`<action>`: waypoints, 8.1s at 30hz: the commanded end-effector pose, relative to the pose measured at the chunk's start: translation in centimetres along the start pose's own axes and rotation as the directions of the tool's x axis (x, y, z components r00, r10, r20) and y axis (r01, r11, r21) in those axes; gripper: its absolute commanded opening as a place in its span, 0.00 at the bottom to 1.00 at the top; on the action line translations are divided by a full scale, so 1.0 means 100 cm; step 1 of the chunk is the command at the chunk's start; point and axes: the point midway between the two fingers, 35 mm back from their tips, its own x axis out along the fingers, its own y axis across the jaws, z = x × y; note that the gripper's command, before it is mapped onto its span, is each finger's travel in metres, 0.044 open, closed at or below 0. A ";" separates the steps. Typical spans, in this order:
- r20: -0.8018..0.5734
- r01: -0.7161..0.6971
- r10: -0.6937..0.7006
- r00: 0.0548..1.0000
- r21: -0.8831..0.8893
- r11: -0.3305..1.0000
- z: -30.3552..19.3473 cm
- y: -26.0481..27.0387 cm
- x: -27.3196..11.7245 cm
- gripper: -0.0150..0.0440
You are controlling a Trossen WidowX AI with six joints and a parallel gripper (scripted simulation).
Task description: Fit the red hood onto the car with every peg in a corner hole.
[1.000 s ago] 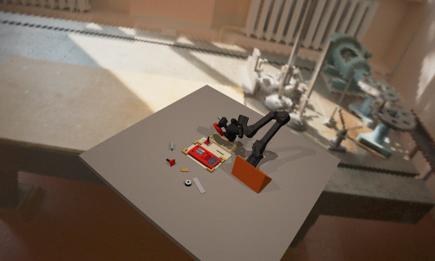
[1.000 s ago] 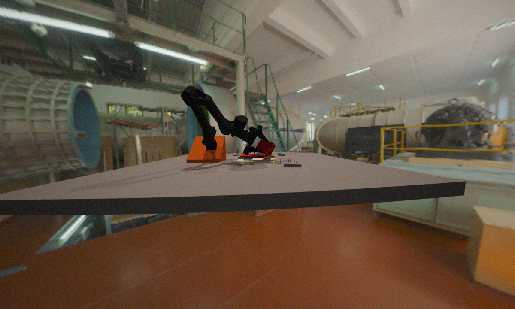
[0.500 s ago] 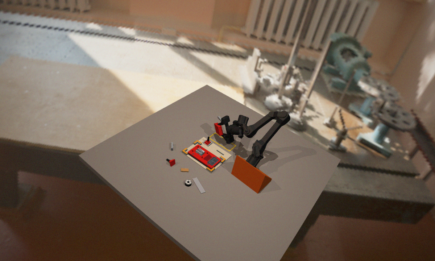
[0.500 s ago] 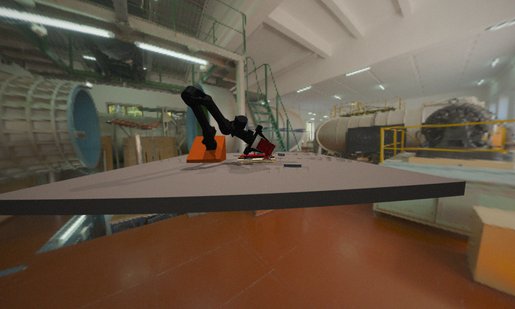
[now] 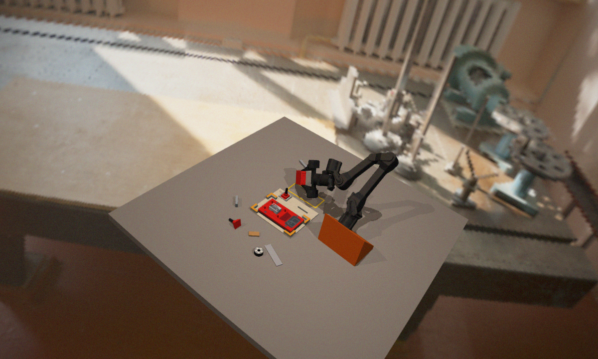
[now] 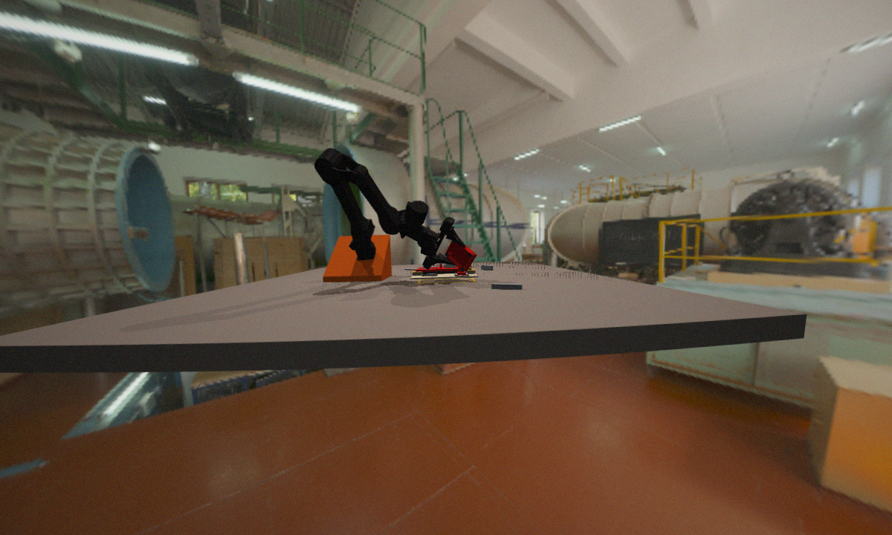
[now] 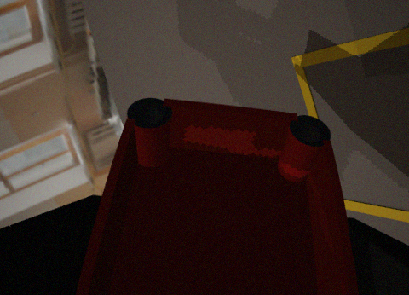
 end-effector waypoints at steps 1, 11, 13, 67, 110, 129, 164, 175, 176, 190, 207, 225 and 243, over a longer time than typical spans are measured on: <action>-0.005 -0.001 0.001 1.000 0.122 0.993 0.000 -0.002 0.000 0.25; -0.005 0.002 0.001 1.000 0.418 0.909 0.003 -0.011 0.003 0.25; -0.005 0.002 0.000 1.000 0.473 0.881 0.004 -0.014 0.004 0.25; -0.009 0.007 0.002 1.000 0.856 0.517 0.007 -0.007 -0.026 1.00; 0.005 0.295 -0.312 0.950 0.307 0.905 0.000 0.008 -0.050 1.00; 0.239 0.212 -0.762 0.601 -0.968 -0.137 0.001 0.008 -0.015 1.00; 0.319 -0.106 -0.801 0.507 -0.899 -0.425 0.004 0.006 -0.005 1.00; 0.319 -0.106 -0.801 0.507 -0.899 -0.425 0.007 -0.001 0.000 1.00; 0.319 -0.106 -0.801 0.507 -0.899 -0.425 0.007 -0.001 0.000 1.00; 0.319 -0.106 -0.801 0.507 -0.899 -0.425 0.010 -0.010 0.006 1.00; 0.320 -0.105 -0.800 0.507 -0.899 -0.426 0.015 -0.020 0.012 1.00; 0.321 -0.105 -0.800 0.507 -0.898 -0.427 0.019 -0.031 0.017 1.00; 0.321 -0.105 -0.800 0.507 -0.898 -0.427 0.022 -0.036 0.021 1.00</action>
